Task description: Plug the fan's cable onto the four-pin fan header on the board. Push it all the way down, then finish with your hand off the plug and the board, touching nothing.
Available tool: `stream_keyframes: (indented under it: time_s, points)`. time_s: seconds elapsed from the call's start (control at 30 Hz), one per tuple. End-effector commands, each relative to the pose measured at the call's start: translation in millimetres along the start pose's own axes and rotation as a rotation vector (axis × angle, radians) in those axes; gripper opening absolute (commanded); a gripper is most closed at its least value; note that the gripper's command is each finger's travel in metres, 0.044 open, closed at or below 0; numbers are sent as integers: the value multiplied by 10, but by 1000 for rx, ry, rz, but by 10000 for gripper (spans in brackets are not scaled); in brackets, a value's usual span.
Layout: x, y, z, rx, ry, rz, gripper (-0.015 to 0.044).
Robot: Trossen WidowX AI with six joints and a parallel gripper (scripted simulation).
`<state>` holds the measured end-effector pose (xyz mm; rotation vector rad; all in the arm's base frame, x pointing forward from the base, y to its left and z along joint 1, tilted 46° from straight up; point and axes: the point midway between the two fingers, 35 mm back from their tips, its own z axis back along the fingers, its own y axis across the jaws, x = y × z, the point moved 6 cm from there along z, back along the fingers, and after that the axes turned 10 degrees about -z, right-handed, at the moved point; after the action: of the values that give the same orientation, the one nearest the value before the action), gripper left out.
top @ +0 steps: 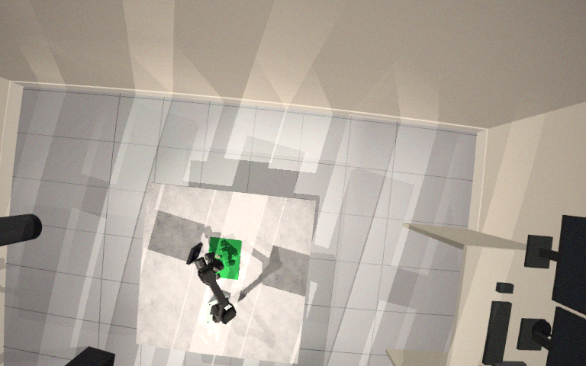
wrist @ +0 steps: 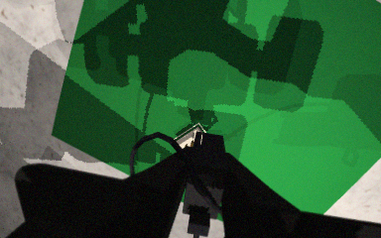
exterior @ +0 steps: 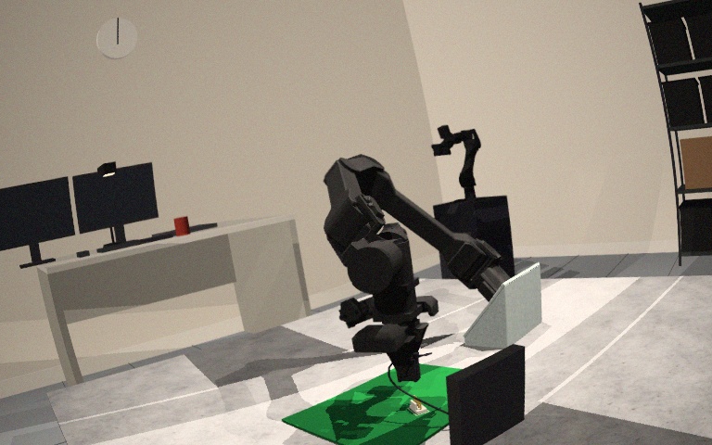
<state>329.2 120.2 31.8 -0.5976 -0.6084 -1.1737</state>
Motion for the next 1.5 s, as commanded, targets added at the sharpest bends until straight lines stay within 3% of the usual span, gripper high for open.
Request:
stream_keyframes:
  time_s: [0.0, 0.67, 1.47]
  points:
    - [-59, 34, -2, -1, 2, -169, 0]
    - [-230, 111, -19, -2, 2, -810, 0]
    - [-178, 69, 1, -2, 2, -828, 0]
